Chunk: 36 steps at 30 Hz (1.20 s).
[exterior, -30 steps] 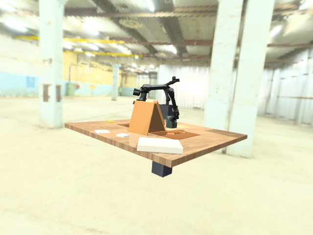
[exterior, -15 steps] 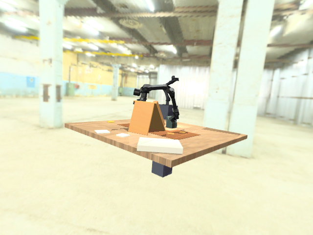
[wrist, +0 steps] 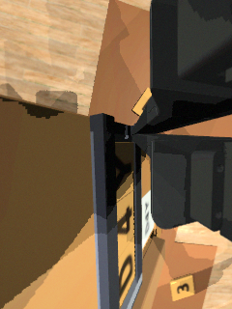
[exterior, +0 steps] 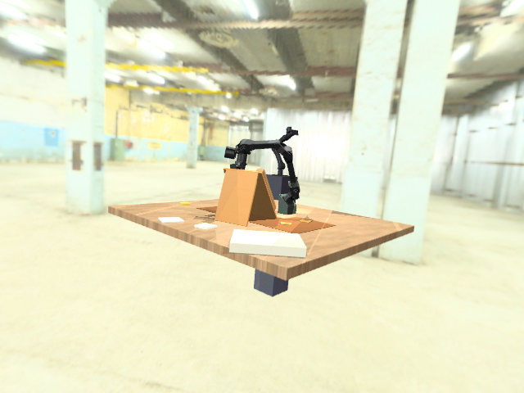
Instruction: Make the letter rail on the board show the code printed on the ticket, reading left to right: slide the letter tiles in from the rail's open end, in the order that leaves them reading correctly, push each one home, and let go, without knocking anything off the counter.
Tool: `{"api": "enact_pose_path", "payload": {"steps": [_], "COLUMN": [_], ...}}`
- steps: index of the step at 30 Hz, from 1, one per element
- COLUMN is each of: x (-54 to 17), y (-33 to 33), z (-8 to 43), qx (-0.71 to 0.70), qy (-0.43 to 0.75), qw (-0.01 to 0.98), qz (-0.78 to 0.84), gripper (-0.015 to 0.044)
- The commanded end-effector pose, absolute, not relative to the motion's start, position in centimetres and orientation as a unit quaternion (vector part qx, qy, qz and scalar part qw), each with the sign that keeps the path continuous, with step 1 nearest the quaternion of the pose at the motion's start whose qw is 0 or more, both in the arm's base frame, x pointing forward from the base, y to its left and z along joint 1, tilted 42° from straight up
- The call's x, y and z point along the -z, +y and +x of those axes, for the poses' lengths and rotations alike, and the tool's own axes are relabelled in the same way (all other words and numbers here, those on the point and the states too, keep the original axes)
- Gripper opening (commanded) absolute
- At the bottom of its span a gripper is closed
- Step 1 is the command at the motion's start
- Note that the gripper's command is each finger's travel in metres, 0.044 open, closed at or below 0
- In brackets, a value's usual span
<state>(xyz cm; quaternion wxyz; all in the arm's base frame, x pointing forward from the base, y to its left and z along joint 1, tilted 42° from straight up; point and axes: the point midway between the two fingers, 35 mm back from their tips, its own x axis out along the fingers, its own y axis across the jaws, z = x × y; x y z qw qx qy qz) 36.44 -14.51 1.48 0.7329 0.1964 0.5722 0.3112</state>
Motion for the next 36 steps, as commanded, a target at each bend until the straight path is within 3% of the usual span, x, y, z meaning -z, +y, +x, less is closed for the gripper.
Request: {"api": "enact_pose_path", "payload": {"steps": [1, 12, 26, 29, 36], "x": [-1.8, -2.2, -14.5, -14.9, -14.9], "y": [-14.8, -15.3, -16.6, -16.4, -16.4], "z": [36.1, 35.3, 24.1, 23.6, 23.6], "qx": [-0.311, -0.311, -0.232, -0.224, -0.224], "qy": [0.572, 0.573, 0.309, 0.294, 0.294], "qw": [0.733, 0.733, 0.875, 0.882, 0.882], "qz": [0.194, 0.194, 0.291, 0.292, 0.292], "gripper": [0.0, 0.0, 0.0367, 0.044, 0.044]}}
